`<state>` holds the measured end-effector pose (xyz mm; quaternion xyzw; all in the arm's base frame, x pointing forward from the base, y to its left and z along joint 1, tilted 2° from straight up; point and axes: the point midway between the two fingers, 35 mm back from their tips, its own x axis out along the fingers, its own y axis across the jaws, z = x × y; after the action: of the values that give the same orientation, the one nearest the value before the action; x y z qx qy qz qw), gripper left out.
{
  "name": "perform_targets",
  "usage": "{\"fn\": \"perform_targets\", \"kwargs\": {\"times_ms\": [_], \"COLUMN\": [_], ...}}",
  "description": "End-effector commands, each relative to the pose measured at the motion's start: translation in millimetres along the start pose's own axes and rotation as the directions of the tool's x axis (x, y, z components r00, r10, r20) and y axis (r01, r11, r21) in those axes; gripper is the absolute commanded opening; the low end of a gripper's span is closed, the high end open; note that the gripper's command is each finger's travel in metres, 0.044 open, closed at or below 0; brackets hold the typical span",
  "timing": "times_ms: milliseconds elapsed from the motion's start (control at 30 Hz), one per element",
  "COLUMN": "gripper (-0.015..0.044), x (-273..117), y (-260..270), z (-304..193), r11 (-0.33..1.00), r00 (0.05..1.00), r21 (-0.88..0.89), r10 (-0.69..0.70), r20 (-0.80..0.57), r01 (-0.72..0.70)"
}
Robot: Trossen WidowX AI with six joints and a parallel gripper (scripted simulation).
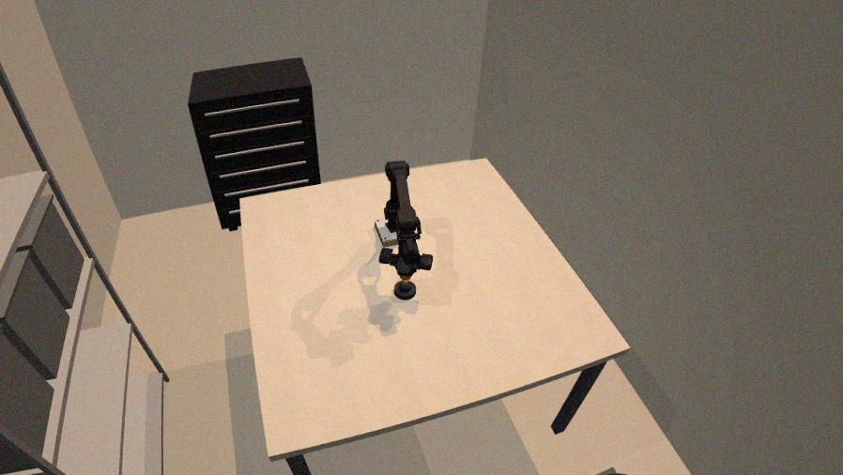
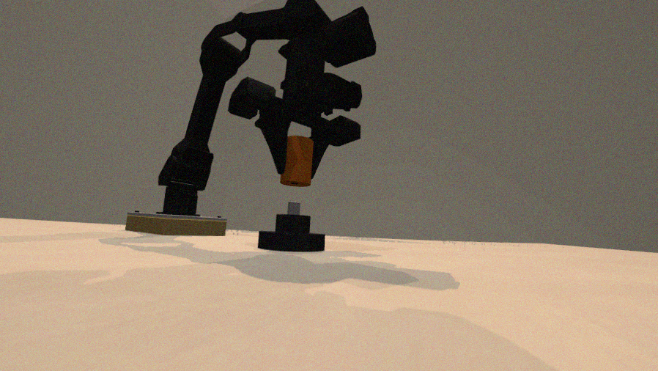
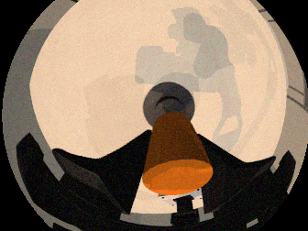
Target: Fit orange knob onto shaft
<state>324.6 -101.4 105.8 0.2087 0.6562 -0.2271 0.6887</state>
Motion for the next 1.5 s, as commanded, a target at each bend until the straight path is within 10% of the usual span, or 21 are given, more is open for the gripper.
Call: {"fn": "perform_targets", "kwargs": {"times_ms": [0,1033,1467], "gripper": [0.0,0.0,0.0], "x": [-1,-1,14], "y": [0,1,1], "z": [0,1,2], "r11": [0.994,0.574,0.539], "r00": [1.0,1.0,1.0], "r21": [0.105,0.819,0.842], "r10": [0.005,0.005,0.005], "r20": [0.004,0.004,0.004], "r01": [-0.006,-0.006,-0.006]}}
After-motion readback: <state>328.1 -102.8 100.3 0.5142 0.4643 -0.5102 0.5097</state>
